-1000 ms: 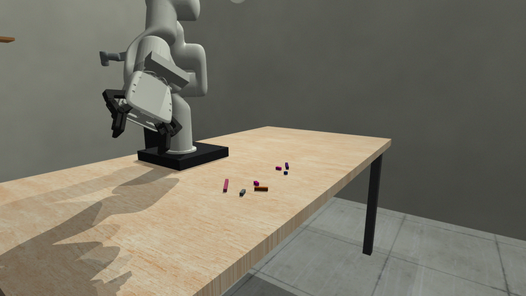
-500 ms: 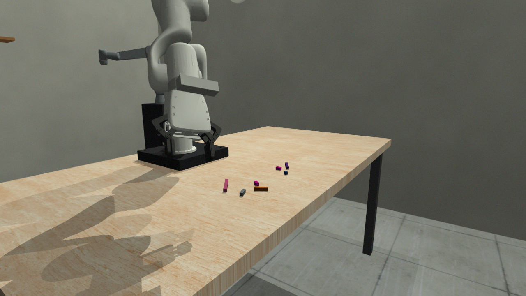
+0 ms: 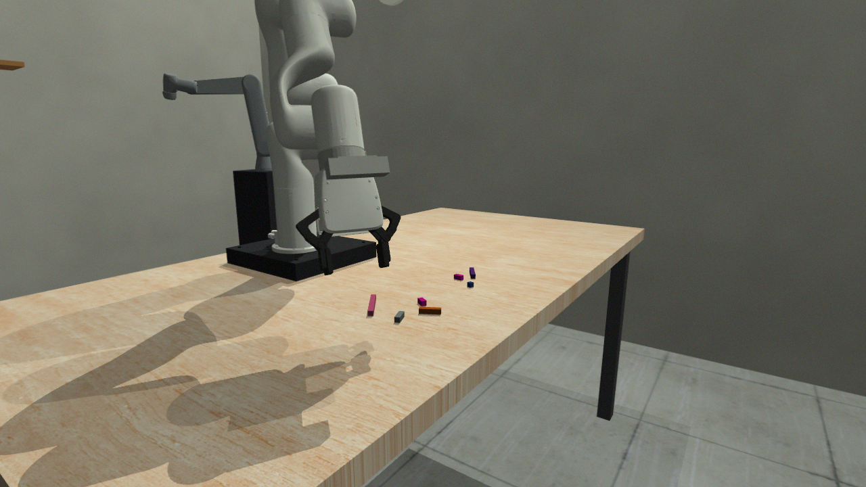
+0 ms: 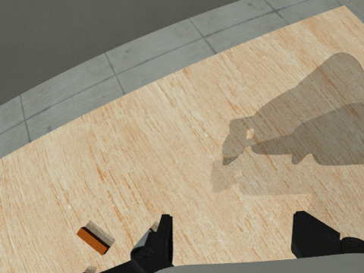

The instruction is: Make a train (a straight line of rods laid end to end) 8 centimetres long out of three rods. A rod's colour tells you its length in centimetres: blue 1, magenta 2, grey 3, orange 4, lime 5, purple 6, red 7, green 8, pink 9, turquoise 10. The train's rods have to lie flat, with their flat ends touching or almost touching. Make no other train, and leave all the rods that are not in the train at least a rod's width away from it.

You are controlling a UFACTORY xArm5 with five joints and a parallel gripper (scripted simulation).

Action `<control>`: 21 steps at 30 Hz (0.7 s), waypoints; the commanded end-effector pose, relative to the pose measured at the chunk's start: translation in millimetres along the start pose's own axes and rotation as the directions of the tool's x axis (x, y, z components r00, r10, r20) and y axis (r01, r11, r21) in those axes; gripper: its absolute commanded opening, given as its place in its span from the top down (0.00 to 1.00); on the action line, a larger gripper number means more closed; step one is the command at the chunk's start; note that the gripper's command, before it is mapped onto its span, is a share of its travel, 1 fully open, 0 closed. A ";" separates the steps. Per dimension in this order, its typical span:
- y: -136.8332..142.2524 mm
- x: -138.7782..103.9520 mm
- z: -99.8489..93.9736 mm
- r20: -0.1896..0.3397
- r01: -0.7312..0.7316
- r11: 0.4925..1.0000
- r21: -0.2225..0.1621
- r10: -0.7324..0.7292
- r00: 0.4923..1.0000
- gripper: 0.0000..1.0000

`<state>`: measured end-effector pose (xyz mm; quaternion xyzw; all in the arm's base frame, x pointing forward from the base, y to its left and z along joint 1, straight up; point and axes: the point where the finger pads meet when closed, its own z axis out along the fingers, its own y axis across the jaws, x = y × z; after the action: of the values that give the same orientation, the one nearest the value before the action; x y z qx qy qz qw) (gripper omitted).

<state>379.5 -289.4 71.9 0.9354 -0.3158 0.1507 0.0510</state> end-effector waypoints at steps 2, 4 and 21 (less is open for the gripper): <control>-23.4 -27.6 -0.4 0.080 -0.079 0.997 0.006 0.078 0.994 0.00; -34.3 -44.8 -0.1 0.125 -0.120 0.993 0.000 0.119 0.985 0.00; -71.9 -124.3 -5.4 0.303 -0.277 0.956 -0.093 0.292 0.907 0.00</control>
<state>329.7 -166.3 36.7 0.8939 -0.4481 0.0052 0.0000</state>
